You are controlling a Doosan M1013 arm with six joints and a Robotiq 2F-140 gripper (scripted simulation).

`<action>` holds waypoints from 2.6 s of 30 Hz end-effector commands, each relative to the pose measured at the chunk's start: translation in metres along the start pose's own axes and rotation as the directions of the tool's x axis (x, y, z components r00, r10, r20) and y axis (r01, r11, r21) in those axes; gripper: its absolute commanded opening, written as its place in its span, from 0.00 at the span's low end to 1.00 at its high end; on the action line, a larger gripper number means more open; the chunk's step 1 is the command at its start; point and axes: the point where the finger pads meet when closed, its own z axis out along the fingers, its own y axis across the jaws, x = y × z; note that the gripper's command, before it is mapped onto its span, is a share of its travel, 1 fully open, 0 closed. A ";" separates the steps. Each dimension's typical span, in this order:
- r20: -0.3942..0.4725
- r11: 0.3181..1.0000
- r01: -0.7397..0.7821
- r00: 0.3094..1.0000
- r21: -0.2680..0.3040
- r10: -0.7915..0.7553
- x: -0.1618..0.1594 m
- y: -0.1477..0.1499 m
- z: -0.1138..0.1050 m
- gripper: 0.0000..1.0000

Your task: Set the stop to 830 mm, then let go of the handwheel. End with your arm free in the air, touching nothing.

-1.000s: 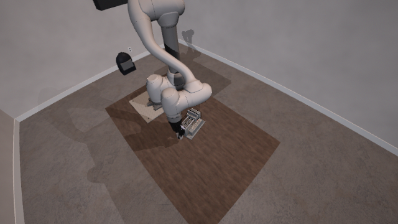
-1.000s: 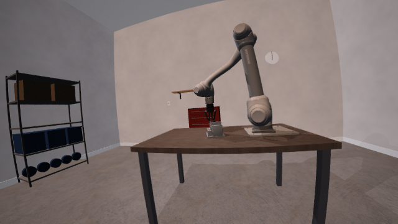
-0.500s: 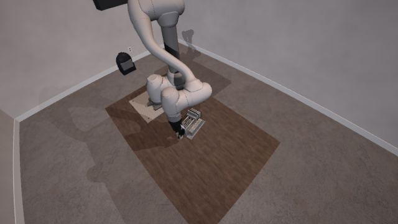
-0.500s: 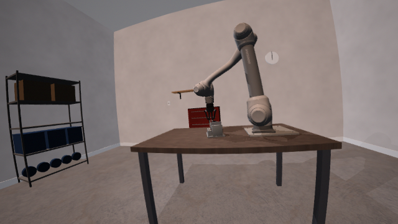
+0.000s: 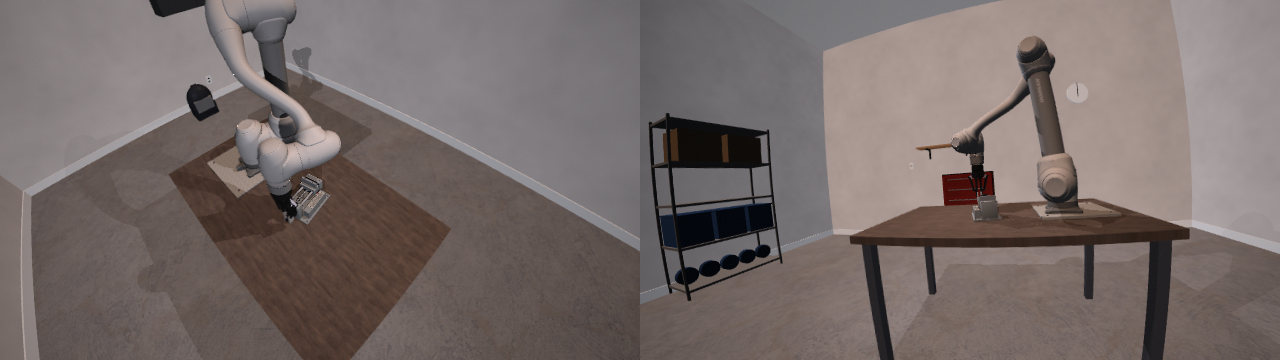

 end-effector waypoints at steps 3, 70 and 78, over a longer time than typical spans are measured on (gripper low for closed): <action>0.000 1.000 0.000 1.000 0.000 0.000 0.000 0.001 -0.003 0.04; 0.000 1.000 0.000 1.000 0.000 0.000 0.000 0.057 0.006 0.04; 0.000 1.000 0.000 1.000 0.000 0.000 0.000 0.055 0.016 0.04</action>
